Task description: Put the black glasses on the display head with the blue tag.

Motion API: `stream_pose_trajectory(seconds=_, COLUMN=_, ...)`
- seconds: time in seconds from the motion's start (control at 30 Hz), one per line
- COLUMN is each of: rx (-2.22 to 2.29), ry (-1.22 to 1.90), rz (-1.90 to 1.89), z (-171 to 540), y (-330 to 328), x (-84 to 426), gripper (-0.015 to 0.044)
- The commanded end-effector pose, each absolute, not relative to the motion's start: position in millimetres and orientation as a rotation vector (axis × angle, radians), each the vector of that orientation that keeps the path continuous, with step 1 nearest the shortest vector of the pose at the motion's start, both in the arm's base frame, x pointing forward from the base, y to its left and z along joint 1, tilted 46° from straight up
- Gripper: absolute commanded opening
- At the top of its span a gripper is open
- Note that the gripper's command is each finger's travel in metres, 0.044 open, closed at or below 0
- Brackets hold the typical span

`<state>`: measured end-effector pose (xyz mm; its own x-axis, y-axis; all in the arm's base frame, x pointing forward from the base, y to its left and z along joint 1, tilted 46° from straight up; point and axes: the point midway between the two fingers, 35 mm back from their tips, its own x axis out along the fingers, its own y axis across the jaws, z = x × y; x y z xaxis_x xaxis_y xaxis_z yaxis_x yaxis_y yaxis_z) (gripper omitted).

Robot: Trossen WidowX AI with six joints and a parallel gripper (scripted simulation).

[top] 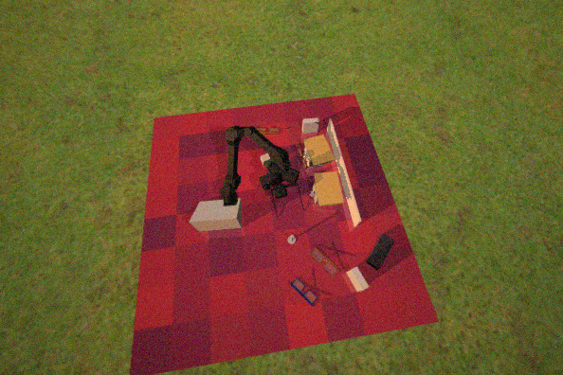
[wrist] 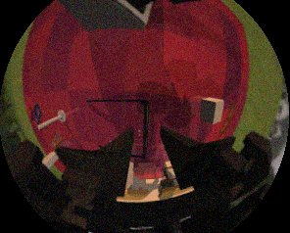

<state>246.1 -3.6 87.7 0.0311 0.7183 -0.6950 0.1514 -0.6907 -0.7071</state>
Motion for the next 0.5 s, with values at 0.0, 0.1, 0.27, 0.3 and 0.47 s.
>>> stream_pose_trajectory(seconds=0.0, rx=-1.870, ry=-0.870, rz=1.706, z=88.2, y=-6.6, x=246.8, gripper=0.0140)
stream_pose_trajectory(seconds=0.1, rx=-1.870, ry=-0.870, rz=1.706, z=88.2, y=-6.6, x=246.8, gripper=0.0140)
stream_pose_trajectory(seconds=0.27, rx=-1.870, ry=-0.869, rz=1.706, z=87.6, y=-6.1, x=246.9, gripper=0.0140)
stream_pose_trajectory(seconds=0.3, rx=-1.870, ry=-0.869, rz=1.706, z=87.0, y=-5.5, x=247.1, gripper=0.0140)
stream_pose_trajectory(seconds=0.47, rx=-1.871, ry=-0.868, rz=1.707, z=81.6, y=-0.6, x=247.9, gripper=0.0140)
